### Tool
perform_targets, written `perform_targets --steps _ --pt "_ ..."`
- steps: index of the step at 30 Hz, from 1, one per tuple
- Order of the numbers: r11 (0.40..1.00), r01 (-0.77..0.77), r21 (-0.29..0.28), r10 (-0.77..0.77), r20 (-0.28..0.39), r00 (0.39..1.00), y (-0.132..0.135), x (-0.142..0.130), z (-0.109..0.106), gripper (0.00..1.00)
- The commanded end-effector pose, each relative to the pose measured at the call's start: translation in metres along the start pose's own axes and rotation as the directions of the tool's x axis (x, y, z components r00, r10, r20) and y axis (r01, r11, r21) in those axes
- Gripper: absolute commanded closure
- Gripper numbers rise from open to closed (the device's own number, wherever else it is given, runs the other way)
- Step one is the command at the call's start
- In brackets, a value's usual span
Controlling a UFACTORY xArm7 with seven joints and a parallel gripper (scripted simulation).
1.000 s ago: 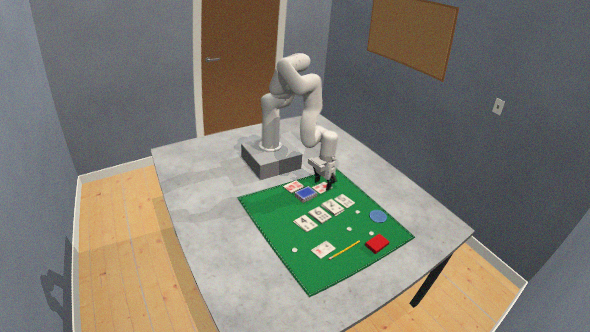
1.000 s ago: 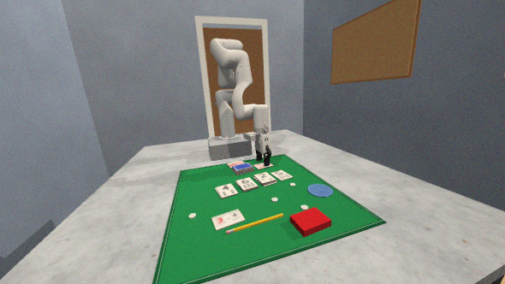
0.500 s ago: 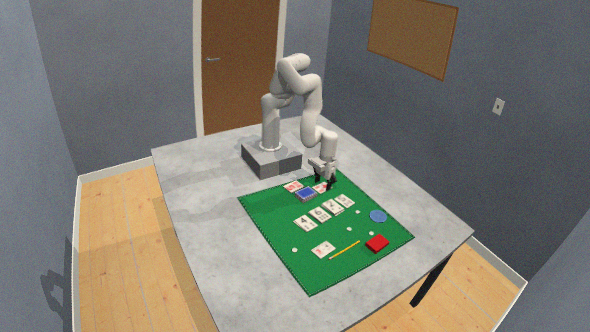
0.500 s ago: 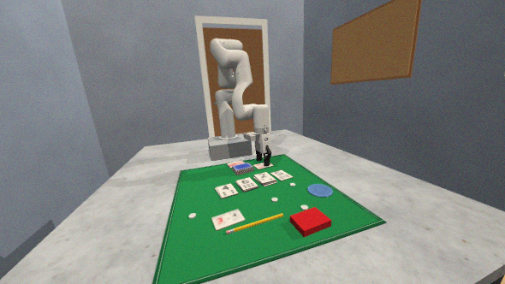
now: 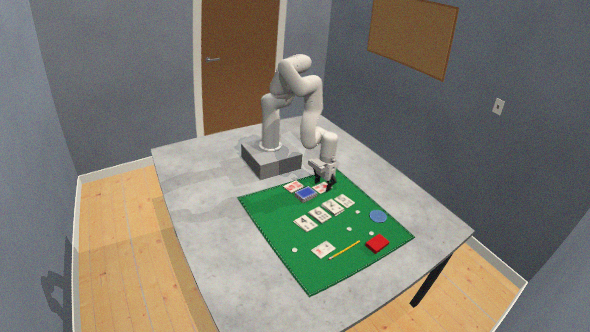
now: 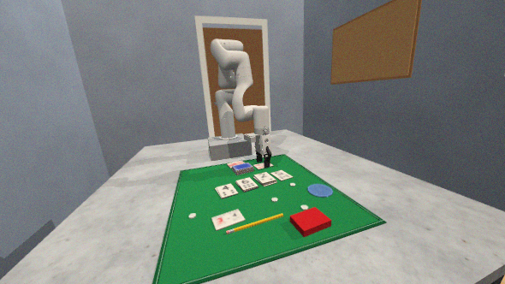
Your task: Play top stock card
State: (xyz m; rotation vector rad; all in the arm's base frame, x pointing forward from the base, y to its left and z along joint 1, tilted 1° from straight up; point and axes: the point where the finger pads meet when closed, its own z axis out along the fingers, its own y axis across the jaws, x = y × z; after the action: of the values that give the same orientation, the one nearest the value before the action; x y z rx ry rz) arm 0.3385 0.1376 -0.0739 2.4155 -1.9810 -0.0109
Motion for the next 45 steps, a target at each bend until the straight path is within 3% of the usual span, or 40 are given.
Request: perform_targets --steps 1,45 --pt "1.000 0.000 0.004 0.000 0.001 1.000 -0.0018 -0.0003 0.0002 0.13" --pt "1.000 0.000 0.004 0.000 0.001 1.000 -0.0019 -0.0003 0.0040 0.13"
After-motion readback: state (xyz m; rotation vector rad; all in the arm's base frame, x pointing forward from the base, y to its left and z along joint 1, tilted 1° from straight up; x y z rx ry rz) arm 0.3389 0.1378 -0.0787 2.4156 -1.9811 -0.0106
